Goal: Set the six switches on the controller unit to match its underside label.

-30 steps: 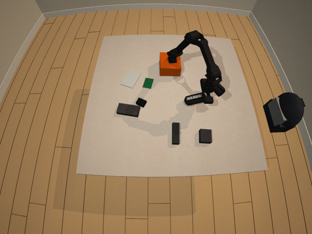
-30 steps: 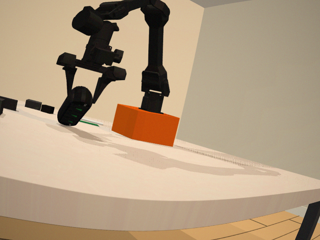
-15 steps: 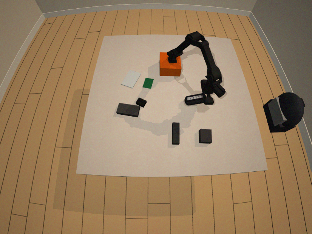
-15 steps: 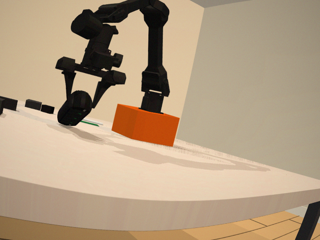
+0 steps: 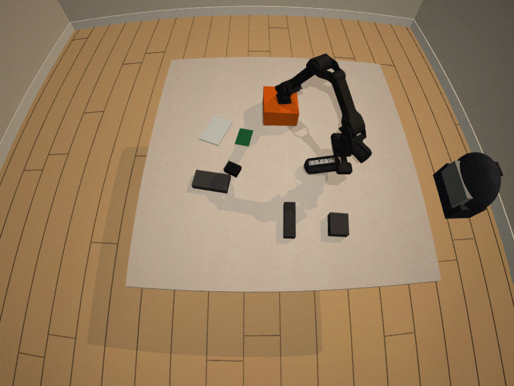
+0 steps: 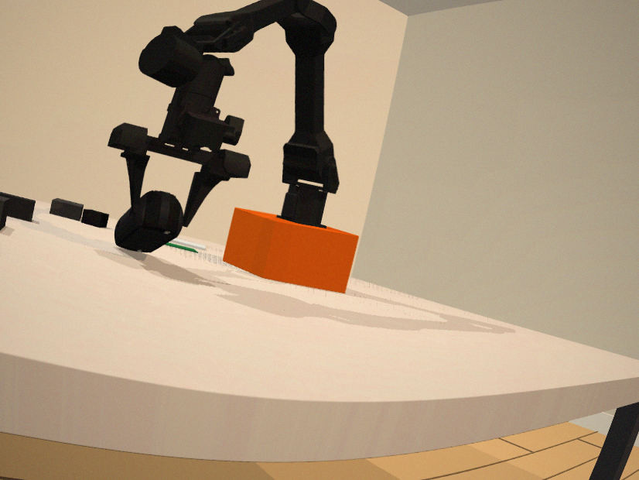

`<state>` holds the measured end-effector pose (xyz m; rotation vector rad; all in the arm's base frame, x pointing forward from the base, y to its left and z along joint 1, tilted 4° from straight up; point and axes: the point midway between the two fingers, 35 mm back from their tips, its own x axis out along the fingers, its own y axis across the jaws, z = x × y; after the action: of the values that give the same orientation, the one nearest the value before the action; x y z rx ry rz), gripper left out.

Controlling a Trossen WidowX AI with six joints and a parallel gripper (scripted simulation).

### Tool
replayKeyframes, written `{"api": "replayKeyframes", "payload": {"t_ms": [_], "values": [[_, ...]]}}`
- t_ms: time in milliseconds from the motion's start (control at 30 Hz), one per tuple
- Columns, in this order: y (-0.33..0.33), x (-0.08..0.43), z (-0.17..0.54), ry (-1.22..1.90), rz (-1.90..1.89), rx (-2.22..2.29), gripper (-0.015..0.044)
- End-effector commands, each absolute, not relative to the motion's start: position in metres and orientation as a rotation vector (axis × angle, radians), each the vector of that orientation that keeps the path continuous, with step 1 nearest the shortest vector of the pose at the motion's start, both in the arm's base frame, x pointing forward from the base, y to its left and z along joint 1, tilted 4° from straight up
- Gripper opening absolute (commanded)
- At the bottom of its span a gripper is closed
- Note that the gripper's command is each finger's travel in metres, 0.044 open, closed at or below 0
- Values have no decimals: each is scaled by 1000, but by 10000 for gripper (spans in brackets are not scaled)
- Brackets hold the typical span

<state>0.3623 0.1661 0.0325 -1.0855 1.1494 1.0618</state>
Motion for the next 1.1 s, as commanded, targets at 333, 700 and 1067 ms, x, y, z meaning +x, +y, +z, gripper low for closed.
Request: {"api": "replayKeyframes", "payload": {"t_ms": [333, 700, 1067], "values": [[167, 363, 19, 1169, 1051, -1083, 338], [170, 365, 11, 1169, 1051, -1083, 338], [170, 365, 3, 1169, 1051, -1083, 338]]}}
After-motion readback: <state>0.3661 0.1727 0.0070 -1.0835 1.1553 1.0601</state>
